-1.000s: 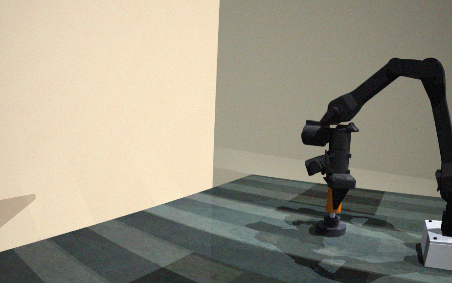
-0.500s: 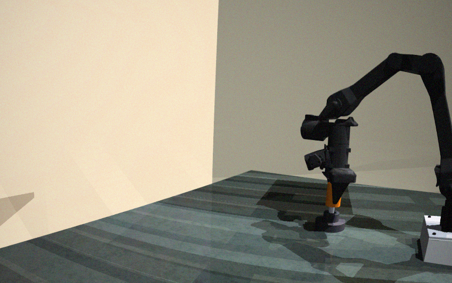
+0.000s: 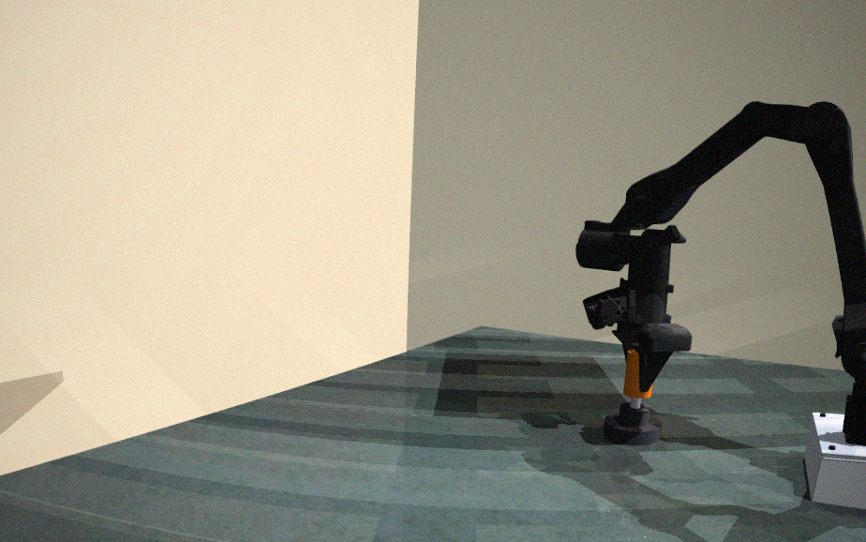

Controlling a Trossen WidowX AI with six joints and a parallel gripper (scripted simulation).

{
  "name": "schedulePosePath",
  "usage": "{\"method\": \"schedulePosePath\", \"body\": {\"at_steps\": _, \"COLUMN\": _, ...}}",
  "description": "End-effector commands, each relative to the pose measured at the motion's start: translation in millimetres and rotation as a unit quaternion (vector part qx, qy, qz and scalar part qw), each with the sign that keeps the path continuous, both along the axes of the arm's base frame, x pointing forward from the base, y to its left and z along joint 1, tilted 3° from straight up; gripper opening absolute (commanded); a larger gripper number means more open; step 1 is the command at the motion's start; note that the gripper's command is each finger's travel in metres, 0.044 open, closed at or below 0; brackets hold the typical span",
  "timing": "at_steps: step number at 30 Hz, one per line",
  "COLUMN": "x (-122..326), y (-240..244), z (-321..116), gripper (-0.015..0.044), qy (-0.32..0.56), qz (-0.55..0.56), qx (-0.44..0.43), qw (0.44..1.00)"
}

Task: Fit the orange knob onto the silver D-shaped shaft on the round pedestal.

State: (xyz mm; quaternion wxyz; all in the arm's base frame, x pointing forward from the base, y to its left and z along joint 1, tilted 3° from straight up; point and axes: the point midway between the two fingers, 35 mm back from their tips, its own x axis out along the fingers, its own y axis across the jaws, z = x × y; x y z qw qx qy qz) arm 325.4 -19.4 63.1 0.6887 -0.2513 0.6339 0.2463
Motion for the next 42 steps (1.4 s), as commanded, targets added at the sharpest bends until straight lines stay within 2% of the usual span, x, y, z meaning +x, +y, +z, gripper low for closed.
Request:
{"method": "schedulePosePath", "body": {"at_steps": 1, "x": 0.1, "y": 0.1, "z": -1.2, "gripper": 0.0, "qy": 0.0, "qz": 0.005, "qx": 0.0, "qw": 1.0}}
{"method": "schedulePosePath", "body": {"at_steps": 29, "x": 0.2, "y": 0.0, "z": 3.2, "gripper": 0.0, "qy": 0.0, "qz": 0.005, "qx": 0.0, "qw": 1.0}}
{"method": "schedulePosePath", "body": {"at_steps": 36, "x": -0.1, "y": 0.0, "z": 1.6, "gripper": 0.0, "qy": -0.002, "qz": 0.104, "qx": -0.007, "qw": 0.995}}
{"method": "schedulePosePath", "body": {"at_steps": 42, "x": 0.1, "y": 0.0, "z": -0.5, "gripper": 0.0, "qy": -0.002, "qz": 0.109, "qx": -0.008, "qw": 0.994}}
